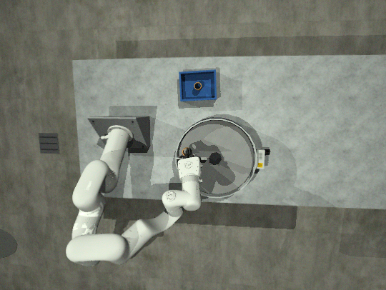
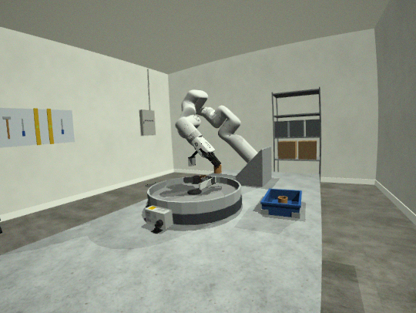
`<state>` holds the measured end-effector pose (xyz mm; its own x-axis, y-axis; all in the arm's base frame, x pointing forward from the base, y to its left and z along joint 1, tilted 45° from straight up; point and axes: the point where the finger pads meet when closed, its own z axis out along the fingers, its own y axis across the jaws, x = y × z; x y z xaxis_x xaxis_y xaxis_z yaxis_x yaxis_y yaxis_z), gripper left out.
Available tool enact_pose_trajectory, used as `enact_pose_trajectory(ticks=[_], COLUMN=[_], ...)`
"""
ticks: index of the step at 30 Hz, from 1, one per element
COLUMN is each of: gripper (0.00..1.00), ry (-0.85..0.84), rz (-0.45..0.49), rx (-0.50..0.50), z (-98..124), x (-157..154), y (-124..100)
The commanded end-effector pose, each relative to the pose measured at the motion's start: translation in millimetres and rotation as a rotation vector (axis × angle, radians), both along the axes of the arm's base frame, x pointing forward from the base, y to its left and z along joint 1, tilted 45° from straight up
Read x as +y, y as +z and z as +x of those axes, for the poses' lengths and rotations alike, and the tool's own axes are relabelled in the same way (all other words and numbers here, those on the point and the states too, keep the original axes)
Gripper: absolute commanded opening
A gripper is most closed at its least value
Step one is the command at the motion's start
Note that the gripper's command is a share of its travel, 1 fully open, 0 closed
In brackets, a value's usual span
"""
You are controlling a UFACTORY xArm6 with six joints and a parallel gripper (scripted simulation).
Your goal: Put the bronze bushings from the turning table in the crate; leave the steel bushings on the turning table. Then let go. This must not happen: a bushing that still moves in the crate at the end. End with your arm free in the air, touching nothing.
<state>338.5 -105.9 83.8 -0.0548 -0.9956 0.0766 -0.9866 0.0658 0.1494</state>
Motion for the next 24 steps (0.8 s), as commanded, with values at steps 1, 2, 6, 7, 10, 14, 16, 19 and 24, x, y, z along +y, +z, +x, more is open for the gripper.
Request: enact_pose_trajectory(ticks=[1, 2, 6, 7, 10, 14, 16, 19, 24], gripper=[0.00, 0.00, 0.00, 0.00, 0.00, 0.00, 0.00, 0.00, 0.00], ry=[0.000, 0.000, 0.000, 0.000, 0.000, 0.000, 0.000, 0.000, 0.000], rz=[-0.005, -0.005, -0.005, -0.005, -0.005, -0.005, -0.005, -0.005, -0.005], rx=[-0.007, -0.007, -0.007, -0.007, -0.007, -0.007, -0.007, -0.007, -0.007], z=[10.0, 10.5, 13.5, 14.3, 16.6, 19.6, 19.6, 23.0, 26.5], x=[27.6, 31.0, 48.0, 52.5, 65.7, 83.1, 83.1, 102.6, 123.3], y=[-29.5, -32.9, -50.3, -54.9, -68.5, -86.3, -86.3, -106.3, -127.5])
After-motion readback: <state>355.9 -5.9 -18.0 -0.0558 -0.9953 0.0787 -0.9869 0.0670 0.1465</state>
